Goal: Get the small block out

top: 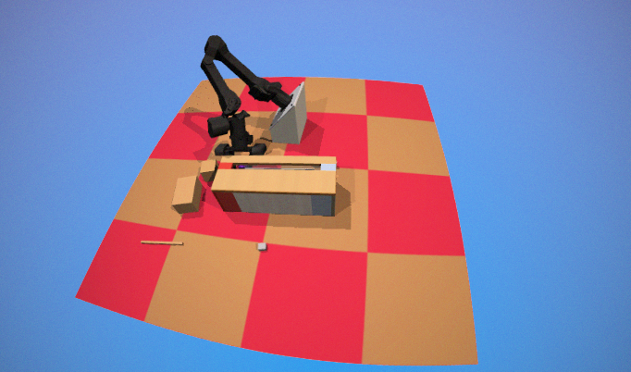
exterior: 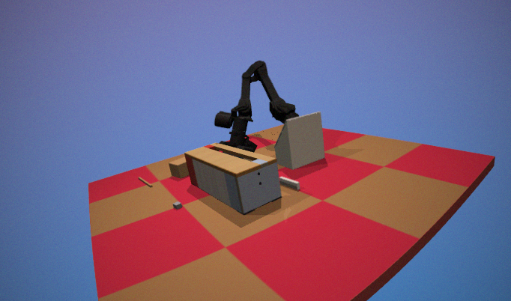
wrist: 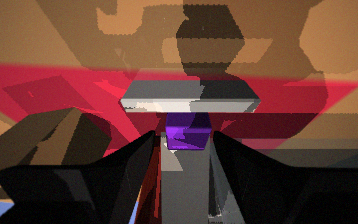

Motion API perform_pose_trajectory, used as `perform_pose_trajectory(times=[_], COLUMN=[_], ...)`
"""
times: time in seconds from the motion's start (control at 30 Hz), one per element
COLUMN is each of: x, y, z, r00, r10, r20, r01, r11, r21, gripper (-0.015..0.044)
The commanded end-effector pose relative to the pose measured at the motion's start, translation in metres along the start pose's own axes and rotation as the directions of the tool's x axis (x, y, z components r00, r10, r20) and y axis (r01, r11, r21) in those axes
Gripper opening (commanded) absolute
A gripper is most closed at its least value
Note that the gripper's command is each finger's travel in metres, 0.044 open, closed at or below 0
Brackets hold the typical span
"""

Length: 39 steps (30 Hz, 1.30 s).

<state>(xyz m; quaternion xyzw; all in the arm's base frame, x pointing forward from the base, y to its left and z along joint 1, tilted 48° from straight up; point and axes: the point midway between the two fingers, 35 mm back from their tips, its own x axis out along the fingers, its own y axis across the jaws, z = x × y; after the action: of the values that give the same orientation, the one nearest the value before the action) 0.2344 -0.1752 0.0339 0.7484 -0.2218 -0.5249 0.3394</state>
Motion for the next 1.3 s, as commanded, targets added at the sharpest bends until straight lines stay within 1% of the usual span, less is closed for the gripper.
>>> perform_pose_trajectory(times=[0.0,0.07,0.3,0.43,0.53,0.93,1.07,1.27], x=[0.005,0.006,0.006,0.006,0.001,-0.048,-0.051,-0.054], y=[-0.002,-0.002,-0.002,-0.002,-0.002,-0.001,-0.001,-0.003], z=[0.005,0.005,0.005,0.005,0.001,-0.02,-0.021,-0.021], r00=[1.0,1.0,1.0,1.0,1.0,1.0,1.0,1.0], r10=[-0.006,-0.005,-0.005,-0.005,-0.007,-0.005,-0.004,-0.003], r20=[0.001,0.001,0.001,0.001,0.002,0.003,0.003,0.012], r01=[0.006,0.005,0.005,0.005,0.007,0.005,0.004,0.006], r11=[1.0,1.0,1.0,1.0,1.0,1.0,1.0,0.975], r21=[-0.01,-0.01,-0.01,-0.01,-0.008,-0.002,-0.009,-0.22], gripper=[0.0285,0.0285,0.0101,0.0075,0.0,0.0,0.0,0.0])
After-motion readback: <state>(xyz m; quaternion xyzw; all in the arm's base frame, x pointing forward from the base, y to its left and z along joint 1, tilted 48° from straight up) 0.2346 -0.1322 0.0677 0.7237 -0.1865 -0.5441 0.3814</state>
